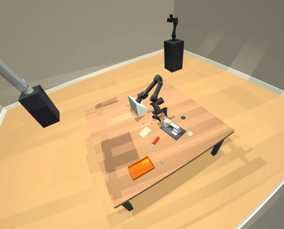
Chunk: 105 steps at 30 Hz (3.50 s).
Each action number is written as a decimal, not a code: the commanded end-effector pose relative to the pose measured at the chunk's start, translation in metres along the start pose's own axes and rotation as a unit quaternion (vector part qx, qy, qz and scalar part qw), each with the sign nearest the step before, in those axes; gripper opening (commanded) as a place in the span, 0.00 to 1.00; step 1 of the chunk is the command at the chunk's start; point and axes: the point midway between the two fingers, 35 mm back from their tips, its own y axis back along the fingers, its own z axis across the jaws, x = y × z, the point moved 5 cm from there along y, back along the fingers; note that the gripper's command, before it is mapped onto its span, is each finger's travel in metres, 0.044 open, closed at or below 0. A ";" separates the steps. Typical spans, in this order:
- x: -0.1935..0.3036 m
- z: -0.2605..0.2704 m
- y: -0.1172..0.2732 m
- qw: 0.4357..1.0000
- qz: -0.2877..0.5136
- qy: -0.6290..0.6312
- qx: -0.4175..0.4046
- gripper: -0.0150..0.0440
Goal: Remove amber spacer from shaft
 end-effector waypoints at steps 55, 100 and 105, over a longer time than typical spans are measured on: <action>-0.002 0.000 -0.015 1.000 0.002 -0.003 -0.001 0.25; -0.012 0.000 -0.005 1.000 0.001 -0.003 -0.001 0.25; -0.012 0.000 -0.005 1.000 0.001 -0.003 -0.001 0.25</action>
